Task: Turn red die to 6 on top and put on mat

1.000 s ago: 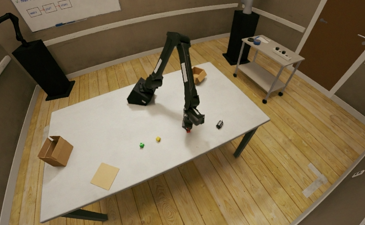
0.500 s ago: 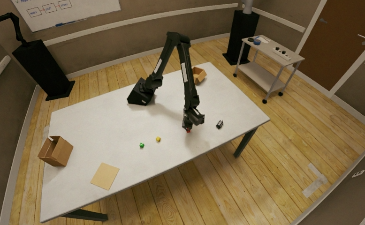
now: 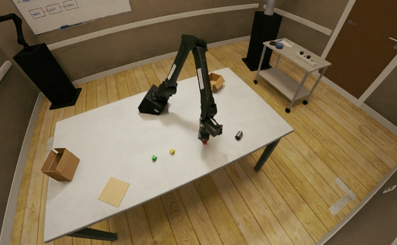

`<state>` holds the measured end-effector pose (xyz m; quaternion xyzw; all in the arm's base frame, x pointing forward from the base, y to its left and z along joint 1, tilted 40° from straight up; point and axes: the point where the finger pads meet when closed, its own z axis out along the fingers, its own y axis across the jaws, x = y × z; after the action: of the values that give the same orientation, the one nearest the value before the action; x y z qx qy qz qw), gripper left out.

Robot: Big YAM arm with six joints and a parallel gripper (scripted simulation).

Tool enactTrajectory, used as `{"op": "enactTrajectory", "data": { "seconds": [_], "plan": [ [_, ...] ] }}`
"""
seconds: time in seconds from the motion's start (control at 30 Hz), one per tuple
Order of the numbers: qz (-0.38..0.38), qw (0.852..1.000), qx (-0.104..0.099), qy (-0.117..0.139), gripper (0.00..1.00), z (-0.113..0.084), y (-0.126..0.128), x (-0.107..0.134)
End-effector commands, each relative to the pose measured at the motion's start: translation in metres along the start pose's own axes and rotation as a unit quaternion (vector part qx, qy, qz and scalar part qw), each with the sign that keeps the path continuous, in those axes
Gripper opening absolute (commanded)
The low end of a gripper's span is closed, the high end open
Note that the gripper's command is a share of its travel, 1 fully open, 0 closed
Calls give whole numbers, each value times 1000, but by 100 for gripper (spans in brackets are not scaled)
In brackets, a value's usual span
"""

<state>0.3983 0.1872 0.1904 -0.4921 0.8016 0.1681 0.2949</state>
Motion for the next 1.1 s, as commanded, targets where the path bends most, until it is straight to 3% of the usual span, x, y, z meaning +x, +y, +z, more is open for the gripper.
{"op": "enactTrajectory", "data": {
  "seconds": [0.0,1.07],
  "plan": [
    [-1,1000,3,-6,39,-3,4,-6],
    [-2,1000,6,-9,39,-5,1,-11]
  ]
}}
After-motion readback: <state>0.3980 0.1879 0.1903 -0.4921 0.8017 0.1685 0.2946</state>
